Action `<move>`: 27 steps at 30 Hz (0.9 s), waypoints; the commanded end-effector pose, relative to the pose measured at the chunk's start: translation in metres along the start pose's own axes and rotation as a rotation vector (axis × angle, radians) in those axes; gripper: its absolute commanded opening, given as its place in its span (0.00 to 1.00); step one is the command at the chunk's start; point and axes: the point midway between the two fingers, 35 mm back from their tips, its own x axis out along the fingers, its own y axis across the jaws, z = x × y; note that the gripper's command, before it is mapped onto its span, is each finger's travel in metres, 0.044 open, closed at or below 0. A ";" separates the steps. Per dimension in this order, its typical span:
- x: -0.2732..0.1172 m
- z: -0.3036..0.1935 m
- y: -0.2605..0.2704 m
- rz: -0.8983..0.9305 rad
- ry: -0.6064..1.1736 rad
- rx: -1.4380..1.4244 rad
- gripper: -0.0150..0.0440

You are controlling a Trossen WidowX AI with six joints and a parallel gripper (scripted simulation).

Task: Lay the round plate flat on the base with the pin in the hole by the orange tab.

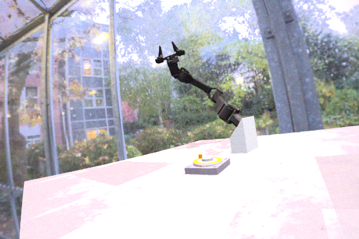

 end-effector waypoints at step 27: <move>-0.053 0.388 0.203 1.611 0.084 1.811 0.25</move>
